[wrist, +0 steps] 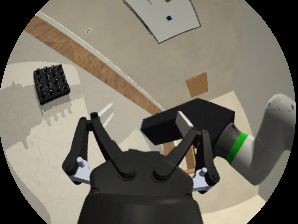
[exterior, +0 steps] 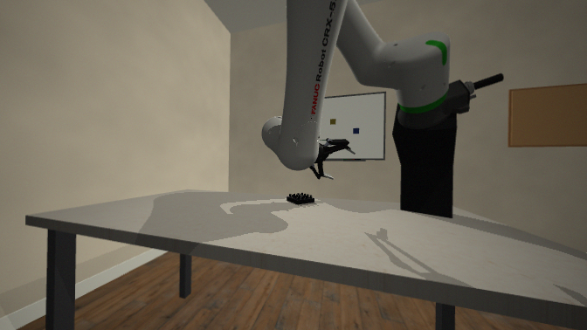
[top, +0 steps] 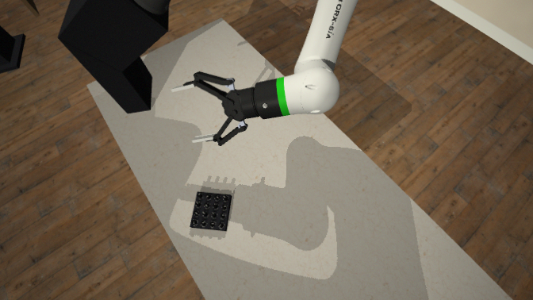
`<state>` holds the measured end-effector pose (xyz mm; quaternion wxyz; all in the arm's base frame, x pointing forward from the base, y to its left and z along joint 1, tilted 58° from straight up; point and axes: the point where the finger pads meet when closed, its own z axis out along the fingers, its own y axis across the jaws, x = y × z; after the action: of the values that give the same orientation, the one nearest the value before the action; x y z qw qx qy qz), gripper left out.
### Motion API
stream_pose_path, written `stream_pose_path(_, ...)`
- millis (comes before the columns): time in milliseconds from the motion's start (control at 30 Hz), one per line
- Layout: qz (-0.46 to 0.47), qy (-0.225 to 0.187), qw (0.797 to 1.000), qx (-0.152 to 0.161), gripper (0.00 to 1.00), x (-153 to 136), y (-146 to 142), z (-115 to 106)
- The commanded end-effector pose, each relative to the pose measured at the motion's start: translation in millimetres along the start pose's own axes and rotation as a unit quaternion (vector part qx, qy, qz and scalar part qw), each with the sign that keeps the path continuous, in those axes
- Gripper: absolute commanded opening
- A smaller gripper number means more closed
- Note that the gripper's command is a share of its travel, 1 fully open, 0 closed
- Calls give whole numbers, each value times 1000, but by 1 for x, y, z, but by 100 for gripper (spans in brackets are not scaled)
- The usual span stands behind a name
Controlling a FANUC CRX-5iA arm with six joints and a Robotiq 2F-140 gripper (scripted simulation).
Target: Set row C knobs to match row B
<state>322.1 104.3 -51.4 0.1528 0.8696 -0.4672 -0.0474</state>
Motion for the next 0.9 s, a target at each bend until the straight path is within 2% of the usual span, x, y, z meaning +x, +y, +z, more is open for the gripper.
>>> stream_pose_path(0,-12,-22,999,37,100,3,-12,1)
stream_pose_path(33,-22,-37,996,74,100,8,-24,-1)
stream_pose_path(67,-27,-44,994,91,100,11,-30,-2)
stream_pose_path(233,-46,-72,984,158,100,20,-52,-6)
stream_pose_path(267,-46,-72,983,160,100,21,-53,-6)
stream_pose_path(300,-54,-87,978,181,100,22,-60,-7)
stream_pose_path(367,-55,-88,978,182,100,22,-60,-7)
stream_pose_path(400,-63,-101,972,204,100,24,-68,-8)
stream_pose_path(467,-63,-101,971,205,100,24,-68,-8)
stream_pose_path(500,-70,-113,965,228,100,27,-76,-9)
stream_pose_path(567,-70,-113,965,228,100,27,-76,-9)
stream_pose_path(600,-77,-124,957,250,100,29,-84,-10)
stream_pose_path(700,-78,-125,957,252,100,29,-84,-10)
stream_pose_path(733,-84,-133,948,275,100,33,-93,-12)
stream_pose_path(800,-84,-133,948,276,100,33,-93,-12)
stream_pose_path(833,-90,-144,940,295,100,35,-100,-13)
stream_pose_path(867,-91,-144,940,296,100,35,-100,-13)
